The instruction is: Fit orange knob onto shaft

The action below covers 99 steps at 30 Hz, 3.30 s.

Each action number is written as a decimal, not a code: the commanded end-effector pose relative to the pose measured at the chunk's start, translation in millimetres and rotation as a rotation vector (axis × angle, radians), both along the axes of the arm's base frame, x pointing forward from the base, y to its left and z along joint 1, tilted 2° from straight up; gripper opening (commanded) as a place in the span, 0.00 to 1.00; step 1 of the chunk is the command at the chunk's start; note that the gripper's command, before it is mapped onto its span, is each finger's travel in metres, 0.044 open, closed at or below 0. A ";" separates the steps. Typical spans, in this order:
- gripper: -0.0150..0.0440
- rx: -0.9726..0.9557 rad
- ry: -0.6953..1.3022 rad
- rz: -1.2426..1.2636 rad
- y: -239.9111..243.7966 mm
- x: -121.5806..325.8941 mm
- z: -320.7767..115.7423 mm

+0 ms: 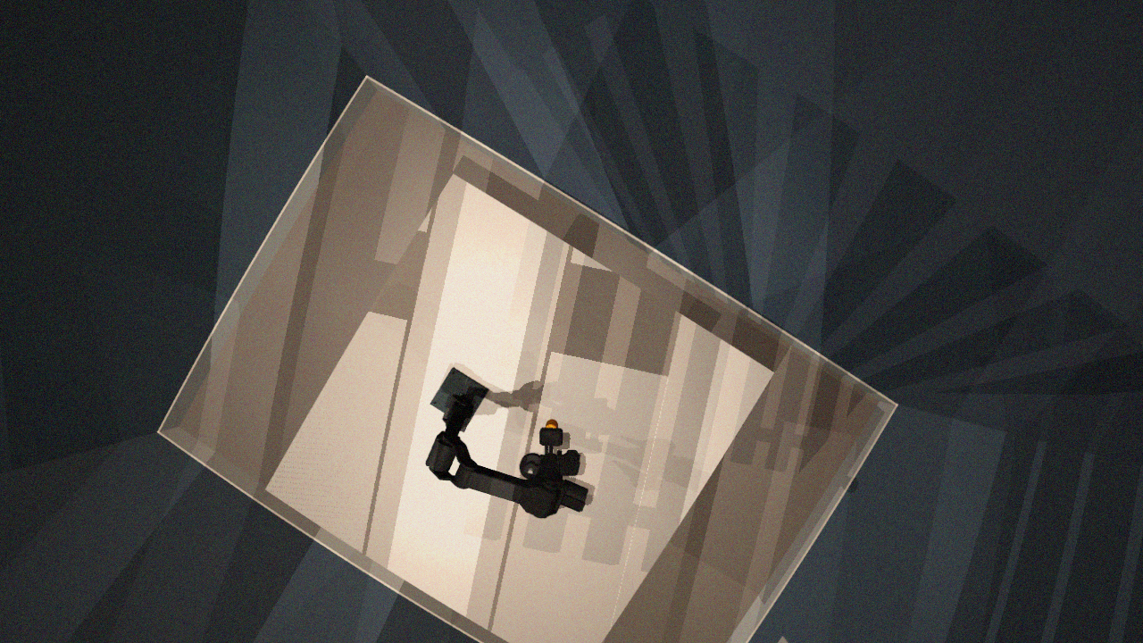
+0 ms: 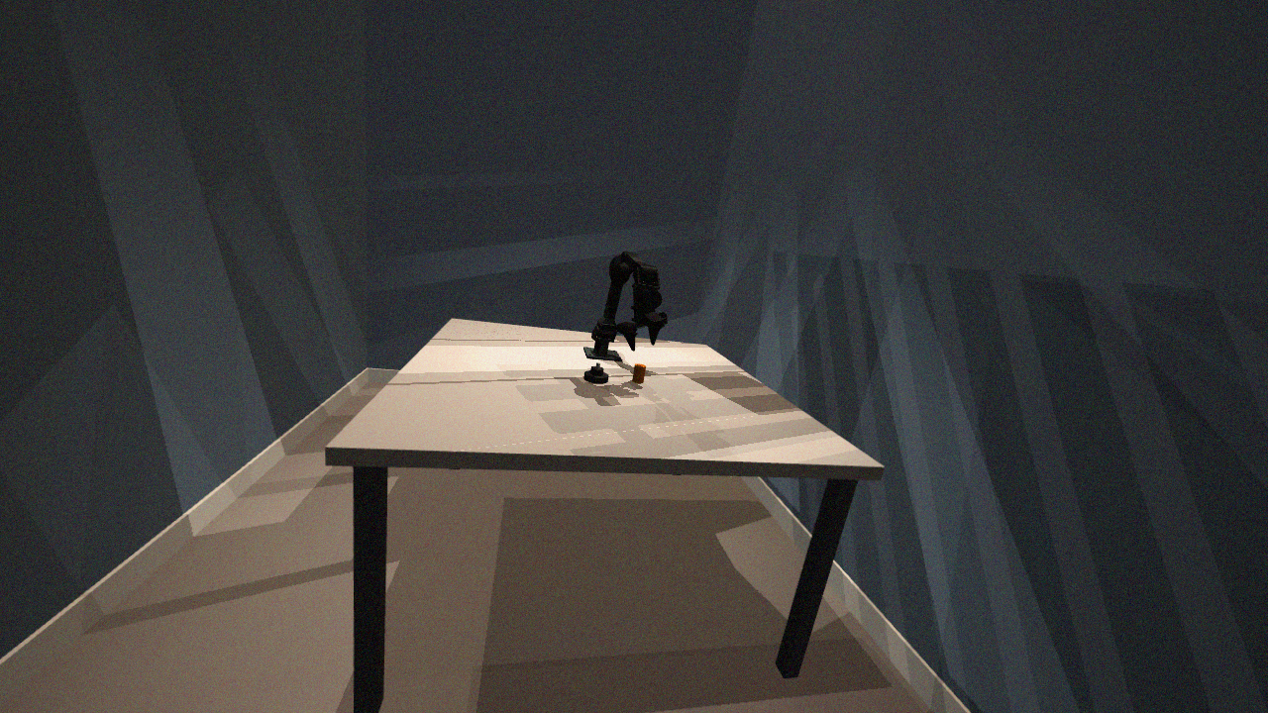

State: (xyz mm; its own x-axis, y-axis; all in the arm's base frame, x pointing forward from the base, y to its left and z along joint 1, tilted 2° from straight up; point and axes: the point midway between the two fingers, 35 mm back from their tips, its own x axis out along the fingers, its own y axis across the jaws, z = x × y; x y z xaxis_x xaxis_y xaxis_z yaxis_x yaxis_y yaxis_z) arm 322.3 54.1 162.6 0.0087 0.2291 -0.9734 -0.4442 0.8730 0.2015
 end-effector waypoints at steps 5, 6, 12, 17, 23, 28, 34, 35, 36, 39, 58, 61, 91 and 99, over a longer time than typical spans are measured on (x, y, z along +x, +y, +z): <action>1.00 -0.195 -0.128 0.837 14.8 -25.7 -3.7; 1.00 -0.195 -0.128 0.837 14.8 -25.7 -3.7; 1.00 -0.195 -0.128 0.837 15.3 -24.4 -3.7; 1.00 -0.195 -0.128 0.837 15.3 -24.4 -3.7; 1.00 -0.195 -0.128 0.837 16.4 -23.3 -30.9; 1.00 -0.195 -0.128 0.837 16.6 -23.5 -38.7; 1.00 -0.195 -0.128 0.837 16.4 -21.6 -53.6; 1.00 -0.195 -0.128 0.837 16.4 -21.6 -53.6; 1.00 -0.195 -0.128 0.837 16.4 -21.6 -53.9; 1.00 -0.195 -0.128 0.837 16.6 -21.1 -57.7; 1.00 -0.195 -0.128 0.837 18.1 -18.7 -88.4; 1.00 -0.195 -0.128 0.837 18.3 -18.7 -93.2; 0.54 -0.195 -0.128 0.837 18.9 -20.1 -120.7; 0.39 -0.195 -0.128 0.837 18.9 -19.8 -119.9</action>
